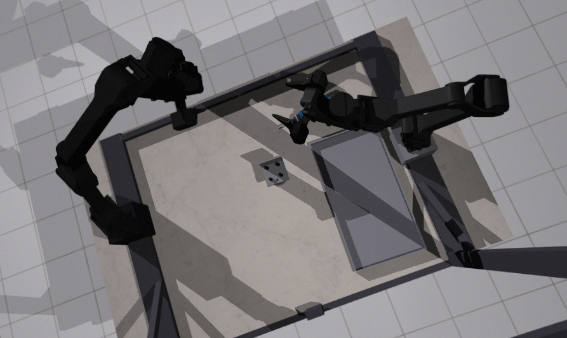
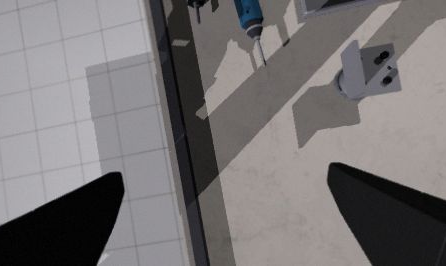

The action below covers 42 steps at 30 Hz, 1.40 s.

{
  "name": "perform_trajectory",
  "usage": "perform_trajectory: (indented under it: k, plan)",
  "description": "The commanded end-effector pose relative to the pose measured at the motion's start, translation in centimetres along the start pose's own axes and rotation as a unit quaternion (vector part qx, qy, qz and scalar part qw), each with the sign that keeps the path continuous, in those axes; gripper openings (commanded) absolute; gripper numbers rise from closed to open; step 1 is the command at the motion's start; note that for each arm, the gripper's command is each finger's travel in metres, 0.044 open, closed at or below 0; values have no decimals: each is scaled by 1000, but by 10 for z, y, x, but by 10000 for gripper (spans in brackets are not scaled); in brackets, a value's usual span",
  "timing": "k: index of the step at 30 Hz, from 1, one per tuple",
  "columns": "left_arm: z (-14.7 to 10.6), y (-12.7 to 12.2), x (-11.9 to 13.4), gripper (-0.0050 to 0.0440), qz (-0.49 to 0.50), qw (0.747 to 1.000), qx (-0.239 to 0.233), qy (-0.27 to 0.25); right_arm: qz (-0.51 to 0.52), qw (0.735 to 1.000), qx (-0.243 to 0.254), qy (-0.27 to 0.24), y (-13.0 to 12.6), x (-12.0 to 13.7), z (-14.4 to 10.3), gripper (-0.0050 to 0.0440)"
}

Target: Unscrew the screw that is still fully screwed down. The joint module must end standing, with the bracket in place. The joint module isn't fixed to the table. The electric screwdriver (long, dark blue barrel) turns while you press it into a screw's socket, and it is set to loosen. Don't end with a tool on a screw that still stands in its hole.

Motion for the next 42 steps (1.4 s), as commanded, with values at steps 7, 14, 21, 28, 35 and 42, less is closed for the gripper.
perform_trajectory:
  k: [7, 14, 21, 28, 35, 42]
  plan:
    - [-10, -1, -1, 440, 2, 1000, -5, -13, 3, 1000, 1, -8, -1, -5, -1, 440]
    - [-10, -1, -1, 440, 2, 1000, -5, -13, 3, 1000, 1, -8, -1, -5, -1, 440]
    - [-13, -3, 1, 440, 1, 1000, -5, -17, 2, 1000, -1, -1, -2, 0, -4, 440]
    - [-3, -15, 9, 440, -4, 999, 2, -37, -7, 999, -10, 50, -16, 24, -32, 440]
    - [13, -32, 21, 440, -13, 998, 11, -66, -16, 996, -19, 83, -33, 46, -64, 440]
    - [41, -61, 44, 440, -27, 993, 28, -109, -28, 996, -21, 85, -54, 61, -94, 440]
Point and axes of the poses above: on each arm, the point midway between the two fingers, 35 mm back from their tips, its own z axis out along the fingers, its own y axis across the jaws, x = y × z, the point moved 6 cm from there along -z, back along the fingers, and after that the axes turned 13 degrees about -z, right-handed, at the moved point
